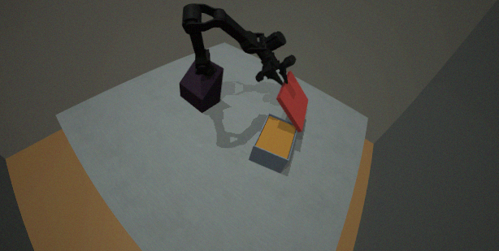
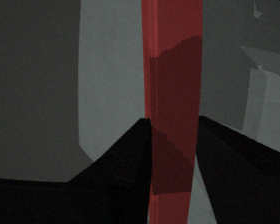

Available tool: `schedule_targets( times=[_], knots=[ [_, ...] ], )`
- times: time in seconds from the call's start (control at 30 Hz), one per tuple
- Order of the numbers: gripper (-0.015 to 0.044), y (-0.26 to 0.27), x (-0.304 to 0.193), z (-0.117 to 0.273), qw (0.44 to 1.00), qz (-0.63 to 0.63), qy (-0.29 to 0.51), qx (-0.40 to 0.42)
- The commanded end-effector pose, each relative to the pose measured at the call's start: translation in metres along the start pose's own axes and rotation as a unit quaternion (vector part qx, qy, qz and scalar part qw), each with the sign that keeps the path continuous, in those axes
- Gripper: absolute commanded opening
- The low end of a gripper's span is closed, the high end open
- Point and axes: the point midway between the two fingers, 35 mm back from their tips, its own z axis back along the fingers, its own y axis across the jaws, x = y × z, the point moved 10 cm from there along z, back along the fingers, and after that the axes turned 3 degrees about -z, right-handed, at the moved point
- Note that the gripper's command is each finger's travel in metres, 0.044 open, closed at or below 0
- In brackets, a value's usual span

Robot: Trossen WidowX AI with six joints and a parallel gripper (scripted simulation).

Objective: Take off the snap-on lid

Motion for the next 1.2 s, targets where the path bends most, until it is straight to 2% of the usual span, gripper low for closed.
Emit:
schedule_targets(
  times=[0.0, 1.17],
  knots=[
    [0.0, 0.003, -0.008, 0.002, 1.0, -0.005, 0.0, 0.006],
    [0.0, -0.005, -0.077, 0.009, 1.0, -0.007, 0.002, 0.006]
  ],
)
